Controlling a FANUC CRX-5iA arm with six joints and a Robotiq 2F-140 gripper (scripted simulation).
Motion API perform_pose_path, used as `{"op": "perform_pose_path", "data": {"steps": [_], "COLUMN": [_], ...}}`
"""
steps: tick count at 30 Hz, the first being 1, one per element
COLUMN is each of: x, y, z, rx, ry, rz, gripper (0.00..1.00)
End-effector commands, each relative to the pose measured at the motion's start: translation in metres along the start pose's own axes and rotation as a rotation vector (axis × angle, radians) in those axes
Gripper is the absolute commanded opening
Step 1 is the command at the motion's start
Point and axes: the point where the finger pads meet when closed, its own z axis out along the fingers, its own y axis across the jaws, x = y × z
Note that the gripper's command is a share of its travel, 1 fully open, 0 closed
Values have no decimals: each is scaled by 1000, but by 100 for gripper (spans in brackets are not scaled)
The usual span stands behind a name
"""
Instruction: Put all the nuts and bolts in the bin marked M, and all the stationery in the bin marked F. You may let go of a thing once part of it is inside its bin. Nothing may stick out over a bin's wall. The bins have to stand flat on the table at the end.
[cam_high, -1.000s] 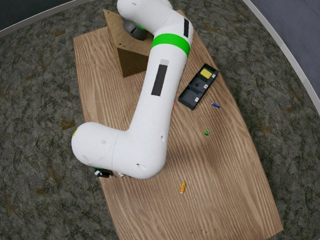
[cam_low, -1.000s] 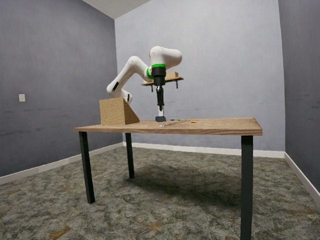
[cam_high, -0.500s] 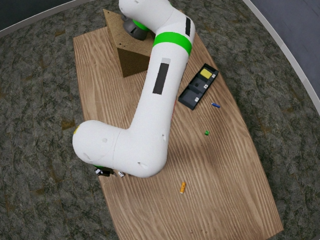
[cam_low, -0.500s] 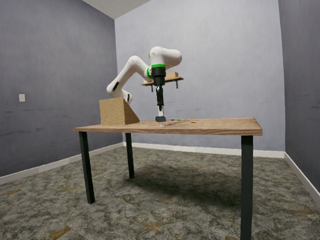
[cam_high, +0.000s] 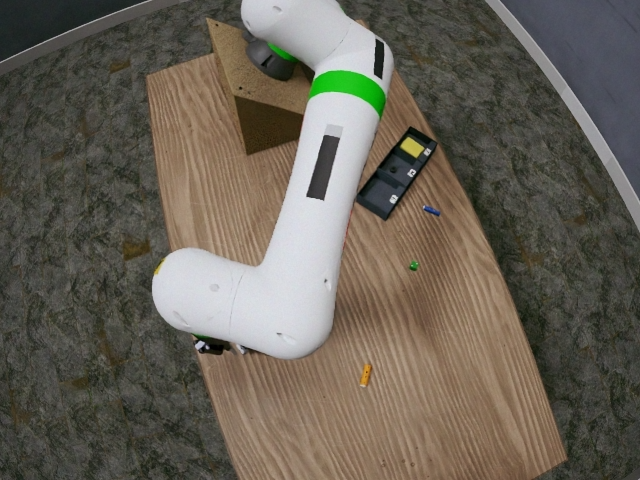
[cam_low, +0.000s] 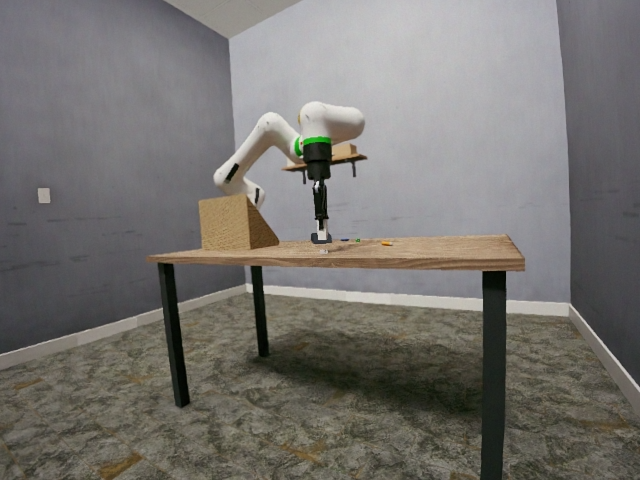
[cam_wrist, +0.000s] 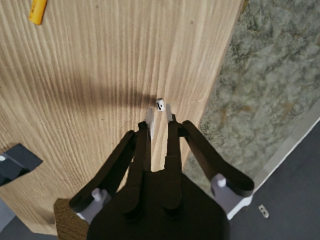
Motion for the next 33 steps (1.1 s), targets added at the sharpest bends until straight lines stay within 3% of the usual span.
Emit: {"op": "perform_pose_path", "data": {"steps": [1,20,31,32,33], "x": [0,0,0,0,0], "y": [0,0,0,0,0], "z": [16,43,43,43,43], "rx": [-1,-1,-1,-1,-1], "ry": [1,1,1,1,1], "rz": [0,0,0,0,0], "gripper": [26,26,26,15,15]}}
